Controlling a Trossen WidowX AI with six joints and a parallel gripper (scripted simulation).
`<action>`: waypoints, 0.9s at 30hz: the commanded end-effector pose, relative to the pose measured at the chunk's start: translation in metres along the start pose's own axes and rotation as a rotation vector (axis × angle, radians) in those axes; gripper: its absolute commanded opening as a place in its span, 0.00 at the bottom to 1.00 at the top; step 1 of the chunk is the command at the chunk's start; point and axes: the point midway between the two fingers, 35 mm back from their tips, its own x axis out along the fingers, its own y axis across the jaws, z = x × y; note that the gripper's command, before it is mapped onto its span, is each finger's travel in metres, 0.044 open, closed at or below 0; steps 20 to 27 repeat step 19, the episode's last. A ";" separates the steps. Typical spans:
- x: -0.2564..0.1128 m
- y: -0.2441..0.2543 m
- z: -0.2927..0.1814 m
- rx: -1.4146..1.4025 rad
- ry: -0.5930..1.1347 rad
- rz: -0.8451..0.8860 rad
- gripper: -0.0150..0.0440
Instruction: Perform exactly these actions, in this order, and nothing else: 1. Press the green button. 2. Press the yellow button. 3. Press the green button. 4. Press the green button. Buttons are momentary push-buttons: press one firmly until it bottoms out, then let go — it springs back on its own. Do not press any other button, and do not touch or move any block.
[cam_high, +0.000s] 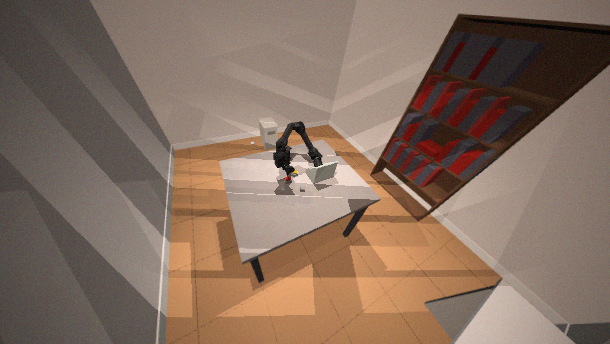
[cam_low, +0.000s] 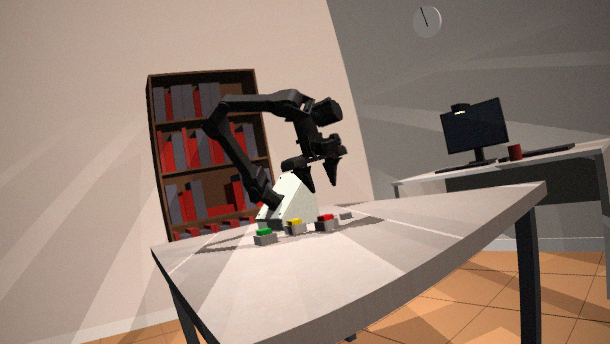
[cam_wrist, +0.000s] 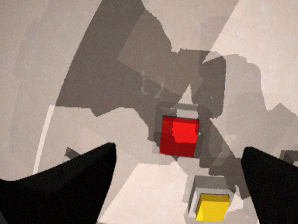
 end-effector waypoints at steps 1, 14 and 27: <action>-0.007 0.070 -0.003 -0.013 0.012 -0.001 0.93; -0.005 0.214 -0.056 0.045 0.033 -0.071 0.93; -0.005 0.214 -0.056 0.045 0.033 -0.071 0.93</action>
